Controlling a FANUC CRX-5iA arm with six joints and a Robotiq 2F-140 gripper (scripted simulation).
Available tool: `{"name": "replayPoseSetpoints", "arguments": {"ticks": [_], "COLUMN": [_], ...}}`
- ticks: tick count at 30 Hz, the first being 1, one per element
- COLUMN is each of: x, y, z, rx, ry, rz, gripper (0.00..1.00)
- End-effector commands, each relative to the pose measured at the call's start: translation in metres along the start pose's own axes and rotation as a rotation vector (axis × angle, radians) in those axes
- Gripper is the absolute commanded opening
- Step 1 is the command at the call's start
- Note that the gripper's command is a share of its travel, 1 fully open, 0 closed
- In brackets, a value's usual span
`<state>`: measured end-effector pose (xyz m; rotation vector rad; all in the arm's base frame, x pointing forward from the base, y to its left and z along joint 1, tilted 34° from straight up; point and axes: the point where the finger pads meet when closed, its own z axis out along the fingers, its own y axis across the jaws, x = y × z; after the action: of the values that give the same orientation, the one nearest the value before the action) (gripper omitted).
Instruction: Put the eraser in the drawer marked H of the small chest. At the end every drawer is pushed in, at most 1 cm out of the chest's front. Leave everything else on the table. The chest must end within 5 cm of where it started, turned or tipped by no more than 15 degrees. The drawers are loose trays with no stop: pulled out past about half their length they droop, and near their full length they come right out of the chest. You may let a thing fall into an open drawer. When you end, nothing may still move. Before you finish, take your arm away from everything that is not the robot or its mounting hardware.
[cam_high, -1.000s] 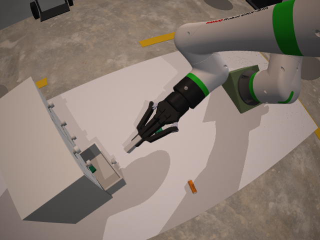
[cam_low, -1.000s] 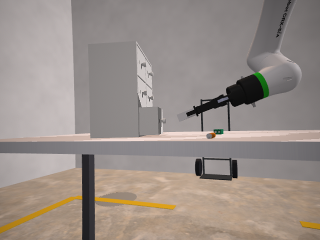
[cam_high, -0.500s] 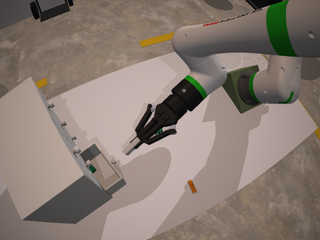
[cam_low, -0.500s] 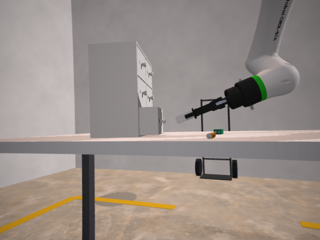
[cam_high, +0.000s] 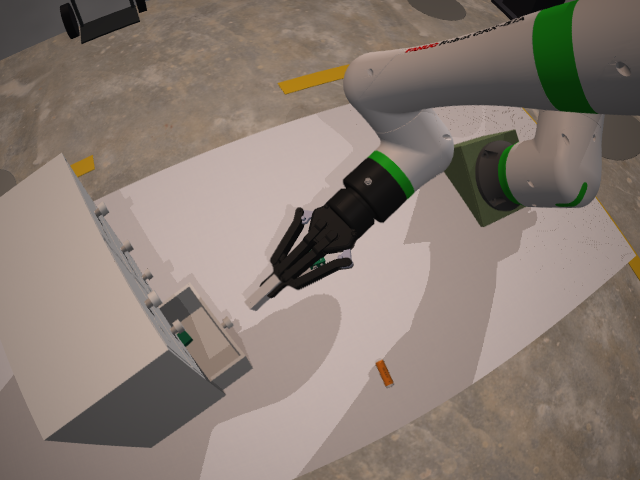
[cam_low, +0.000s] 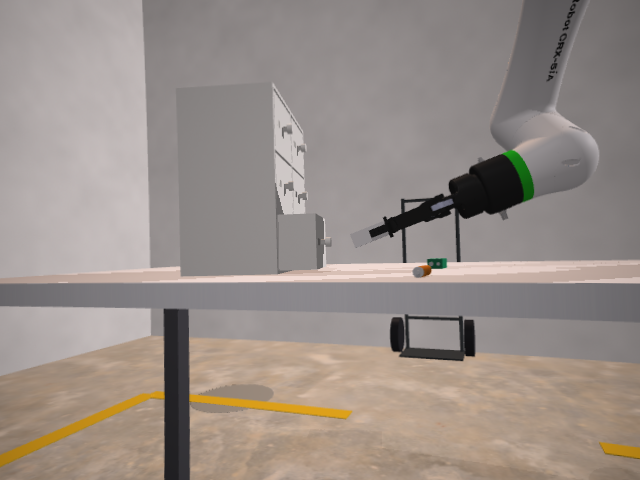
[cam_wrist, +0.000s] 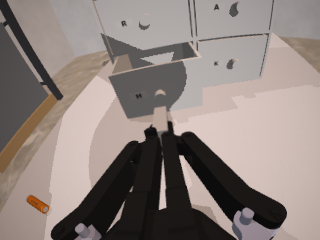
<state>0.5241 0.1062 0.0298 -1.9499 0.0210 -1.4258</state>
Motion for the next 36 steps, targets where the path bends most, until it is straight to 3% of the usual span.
{"name": "replayPoseSetpoints", "arguments": {"ticks": [1,36], "x": [0.000,0.007], "y": [0.000,0.000], "z": [0.000,0.019], "rx": [0.000,0.000], "ry": [0.000,0.000], "rz": [0.000,0.000], "gripper": [0.00,0.00]}}
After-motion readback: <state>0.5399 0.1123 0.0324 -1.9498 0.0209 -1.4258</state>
